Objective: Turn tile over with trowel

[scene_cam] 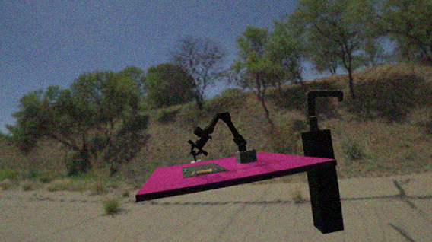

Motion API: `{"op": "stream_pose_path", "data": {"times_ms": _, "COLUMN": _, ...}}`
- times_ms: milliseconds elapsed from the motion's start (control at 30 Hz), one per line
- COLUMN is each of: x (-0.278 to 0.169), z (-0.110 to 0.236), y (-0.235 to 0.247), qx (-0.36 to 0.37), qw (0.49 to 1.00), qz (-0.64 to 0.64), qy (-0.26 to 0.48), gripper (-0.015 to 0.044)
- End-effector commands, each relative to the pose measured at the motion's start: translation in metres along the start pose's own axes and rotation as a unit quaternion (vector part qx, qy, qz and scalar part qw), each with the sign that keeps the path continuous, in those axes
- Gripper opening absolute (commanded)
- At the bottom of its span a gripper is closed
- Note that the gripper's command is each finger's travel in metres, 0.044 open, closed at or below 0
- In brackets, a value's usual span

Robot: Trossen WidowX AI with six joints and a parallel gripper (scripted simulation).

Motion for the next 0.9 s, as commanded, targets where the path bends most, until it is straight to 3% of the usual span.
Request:
{"op": "stream_pose_path", "data": {"times_ms": 0, "x": -0.018, "z": 0.001, "y": 0.008, "qx": 0.008, "qw": 1.000, "qz": -0.006, "qy": -0.002, "gripper": 0.0000}}
{"op": "stream_pose_path", "data": {"times_ms": 867, "x": -0.131, "z": 0.001, "y": -0.007, "qx": 0.018, "qw": 1.000, "qz": -0.004, "qy": 0.005, "gripper": 0.0000}}
Point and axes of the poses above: the point midway between the two fingers, 35 mm back from their tips, its own z axis back along the fingers, its own y axis across the jaws, x = y × z, the point moved 4 cm from there along z, back along the fingers, and after that the axes turned 8 degrees about z, right-handed, at the moved point
